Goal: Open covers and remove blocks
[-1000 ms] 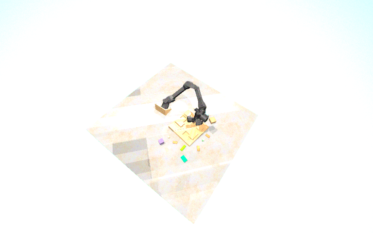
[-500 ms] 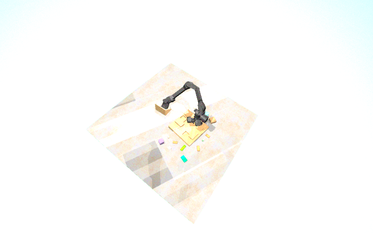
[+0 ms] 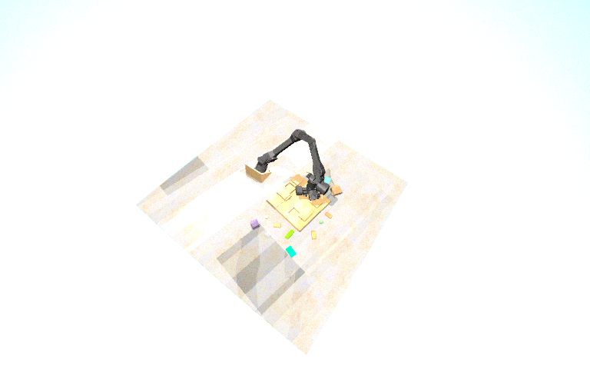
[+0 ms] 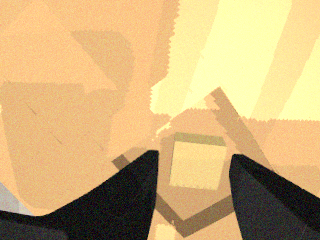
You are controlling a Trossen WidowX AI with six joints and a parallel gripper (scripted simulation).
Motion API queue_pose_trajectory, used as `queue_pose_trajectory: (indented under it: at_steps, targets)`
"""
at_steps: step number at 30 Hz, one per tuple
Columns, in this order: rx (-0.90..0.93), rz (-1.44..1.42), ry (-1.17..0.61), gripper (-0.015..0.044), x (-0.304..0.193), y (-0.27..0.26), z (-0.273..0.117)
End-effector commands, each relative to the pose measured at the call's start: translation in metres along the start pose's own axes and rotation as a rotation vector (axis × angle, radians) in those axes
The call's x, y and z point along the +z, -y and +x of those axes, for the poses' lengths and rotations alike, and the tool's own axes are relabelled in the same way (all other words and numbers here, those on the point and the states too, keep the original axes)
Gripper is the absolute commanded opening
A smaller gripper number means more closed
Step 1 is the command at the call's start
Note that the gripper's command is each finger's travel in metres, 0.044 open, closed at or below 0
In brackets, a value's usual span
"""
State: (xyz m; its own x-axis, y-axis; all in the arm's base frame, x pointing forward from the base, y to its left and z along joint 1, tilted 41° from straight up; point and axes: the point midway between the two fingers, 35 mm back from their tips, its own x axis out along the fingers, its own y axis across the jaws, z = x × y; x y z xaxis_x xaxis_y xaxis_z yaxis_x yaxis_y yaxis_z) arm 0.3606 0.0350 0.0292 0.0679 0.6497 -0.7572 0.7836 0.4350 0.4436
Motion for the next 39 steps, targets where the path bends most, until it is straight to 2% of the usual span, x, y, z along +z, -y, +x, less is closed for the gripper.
queue_pose_trajectory:
  at_steps: [1, 13, 39]
  targets:
    - [-0.001, 0.006, -0.007, 0.0144, -0.001, 0.001, 0.005]
    - [-0.001, 0.0, -0.001, 0.008, 0.0, 0.0, 0.002]
    - [-0.003, 0.004, -0.003, 0.008, 0.001, 0.0, -0.026]
